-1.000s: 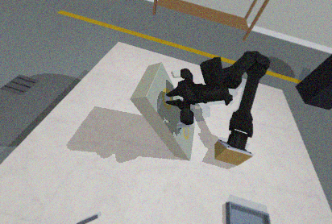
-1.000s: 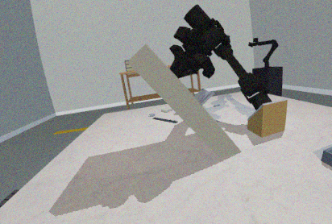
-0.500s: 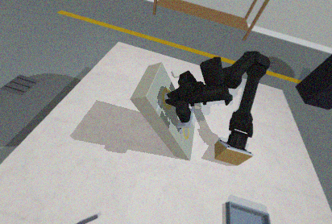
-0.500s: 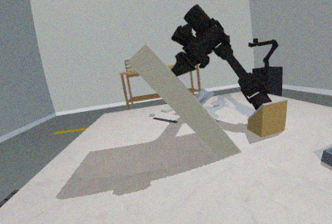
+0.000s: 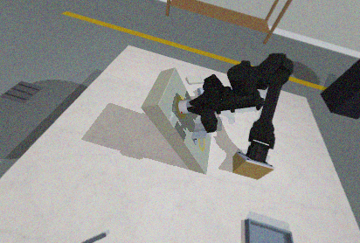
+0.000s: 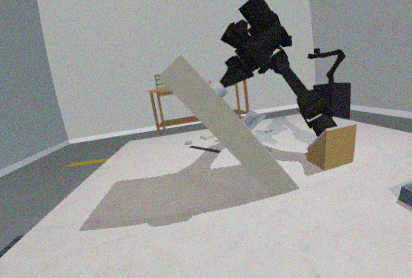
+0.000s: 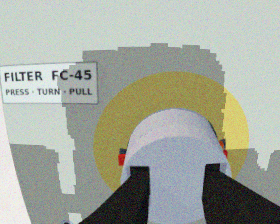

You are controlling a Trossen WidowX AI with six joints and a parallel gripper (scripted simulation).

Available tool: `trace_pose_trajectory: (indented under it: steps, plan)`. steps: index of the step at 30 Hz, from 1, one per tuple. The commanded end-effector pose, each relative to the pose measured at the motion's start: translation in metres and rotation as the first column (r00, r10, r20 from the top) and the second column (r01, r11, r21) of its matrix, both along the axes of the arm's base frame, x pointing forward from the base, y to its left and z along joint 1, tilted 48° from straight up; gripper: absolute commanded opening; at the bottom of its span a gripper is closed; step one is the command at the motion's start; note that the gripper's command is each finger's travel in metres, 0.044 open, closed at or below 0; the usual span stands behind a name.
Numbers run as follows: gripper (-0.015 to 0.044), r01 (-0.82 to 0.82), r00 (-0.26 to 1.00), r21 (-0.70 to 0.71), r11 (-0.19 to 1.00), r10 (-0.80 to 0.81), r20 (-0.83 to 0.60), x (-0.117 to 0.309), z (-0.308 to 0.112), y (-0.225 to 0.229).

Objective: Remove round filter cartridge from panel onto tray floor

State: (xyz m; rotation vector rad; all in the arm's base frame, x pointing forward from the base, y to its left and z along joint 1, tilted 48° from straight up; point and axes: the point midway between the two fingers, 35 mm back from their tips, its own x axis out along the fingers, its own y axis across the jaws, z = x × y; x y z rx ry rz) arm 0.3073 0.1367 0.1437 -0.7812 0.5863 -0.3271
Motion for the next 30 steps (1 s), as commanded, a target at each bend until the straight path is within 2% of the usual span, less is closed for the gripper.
trace_pose_trajectory:
  steps: [1,13,30]
  plan:
    - [0.0000,-0.025,1.000,-0.001,1.000,0.025,-0.017,-0.015,0.004,0.011]
    - [0.0000,-0.039,0.999,-0.027,0.999,0.038,-0.016,-0.033,0.015,0.018]
    - [0.0000,-0.039,0.999,-0.027,0.999,0.038,-0.017,-0.059,-0.019,-0.016]
